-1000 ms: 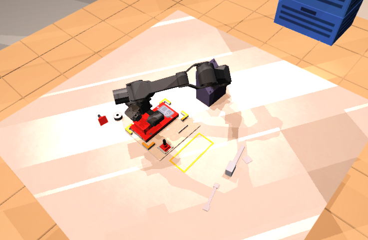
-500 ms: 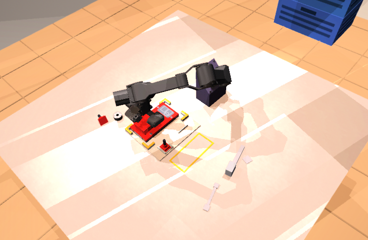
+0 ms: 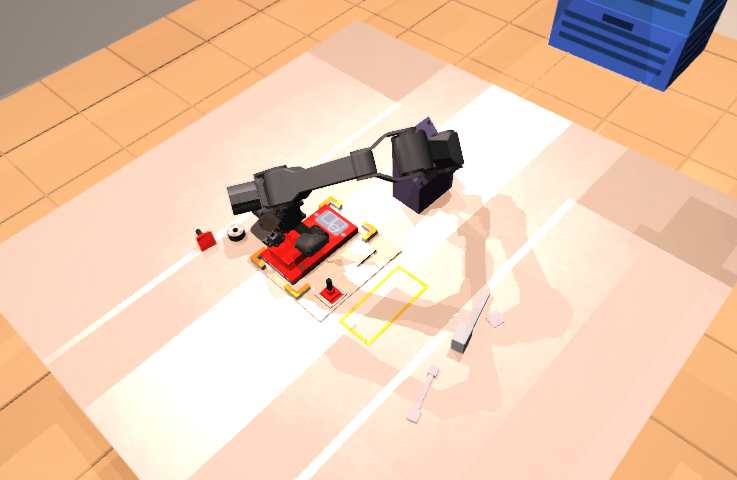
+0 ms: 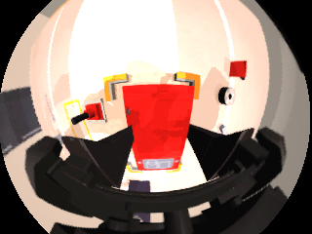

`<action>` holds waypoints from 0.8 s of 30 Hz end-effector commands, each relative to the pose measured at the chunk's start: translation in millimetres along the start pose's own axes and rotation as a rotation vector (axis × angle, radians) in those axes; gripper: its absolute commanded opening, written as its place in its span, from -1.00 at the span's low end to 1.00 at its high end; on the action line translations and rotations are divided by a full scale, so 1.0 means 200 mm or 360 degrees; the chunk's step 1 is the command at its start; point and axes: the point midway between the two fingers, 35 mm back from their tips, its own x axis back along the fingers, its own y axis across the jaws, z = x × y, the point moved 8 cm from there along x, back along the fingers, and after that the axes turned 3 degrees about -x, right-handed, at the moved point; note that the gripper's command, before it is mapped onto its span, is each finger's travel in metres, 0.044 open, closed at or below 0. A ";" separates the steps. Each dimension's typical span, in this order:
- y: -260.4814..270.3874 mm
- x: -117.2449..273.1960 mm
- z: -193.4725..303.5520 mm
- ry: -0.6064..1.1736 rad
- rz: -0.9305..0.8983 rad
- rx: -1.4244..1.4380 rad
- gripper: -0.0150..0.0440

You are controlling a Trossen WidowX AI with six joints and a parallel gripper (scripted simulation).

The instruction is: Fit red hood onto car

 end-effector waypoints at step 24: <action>0.00 0.00 0.00 0.0000 0.0000 0.0000 1.00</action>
